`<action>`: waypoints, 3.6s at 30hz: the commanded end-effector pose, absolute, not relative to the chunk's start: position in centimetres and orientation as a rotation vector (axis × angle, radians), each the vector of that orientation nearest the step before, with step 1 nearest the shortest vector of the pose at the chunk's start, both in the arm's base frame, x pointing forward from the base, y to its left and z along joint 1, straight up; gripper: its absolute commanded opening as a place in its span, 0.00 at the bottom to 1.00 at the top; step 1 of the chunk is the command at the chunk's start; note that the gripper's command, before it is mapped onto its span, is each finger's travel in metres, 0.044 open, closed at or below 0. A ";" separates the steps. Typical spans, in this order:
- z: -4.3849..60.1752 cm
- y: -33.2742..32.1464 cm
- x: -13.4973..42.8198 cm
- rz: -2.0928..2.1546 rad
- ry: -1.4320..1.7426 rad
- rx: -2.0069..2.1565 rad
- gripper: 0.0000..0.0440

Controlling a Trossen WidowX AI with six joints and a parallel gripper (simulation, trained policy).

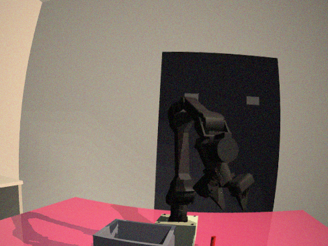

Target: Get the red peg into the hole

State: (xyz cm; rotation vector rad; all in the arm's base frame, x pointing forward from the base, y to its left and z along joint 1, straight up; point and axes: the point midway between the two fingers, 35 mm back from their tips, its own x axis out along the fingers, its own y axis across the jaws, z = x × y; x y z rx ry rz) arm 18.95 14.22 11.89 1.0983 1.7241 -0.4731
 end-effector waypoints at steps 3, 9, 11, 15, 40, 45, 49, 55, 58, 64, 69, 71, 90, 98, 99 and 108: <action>10.9 13.4 17.5 -0.672 1.710 1.088 1.00; 9.9 12.6 16.2 -0.875 1.648 1.057 0.97; 9.6 12.4 15.9 -0.924 1.624 1.044 0.97; 8.9 12.0 15.6 -0.995 1.578 1.016 0.97; 1.7 10.4 16.6 -1.133 1.383 0.935 0.95; 0.3 10.1 16.7 -1.144 1.354 0.942 0.91; -0.6 10.3 17.0 -1.139 1.343 0.949 0.75; -1.8 10.8 17.5 -1.118 1.344 0.948 0.41; -2.3 11.1 17.8 -1.098 1.351 0.943 0.25; -2.5 11.5 18.4 -1.062 1.353 0.952 0.07; -1.5 11.8 19.0 -1.045 1.336 0.994 0.05; -1.0 11.9 19.3 -1.038 1.329 1.013 0.04; 5.5 12.6 23.3 -0.887 1.242 1.164 0.00; 8.9 11.4 25.2 -0.834 1.185 1.175 0.00; 9.3 11.1 25.4 -0.830 1.179 1.174 0.00; 12.5 8.4 26.9 -0.830 1.127 1.159 0.00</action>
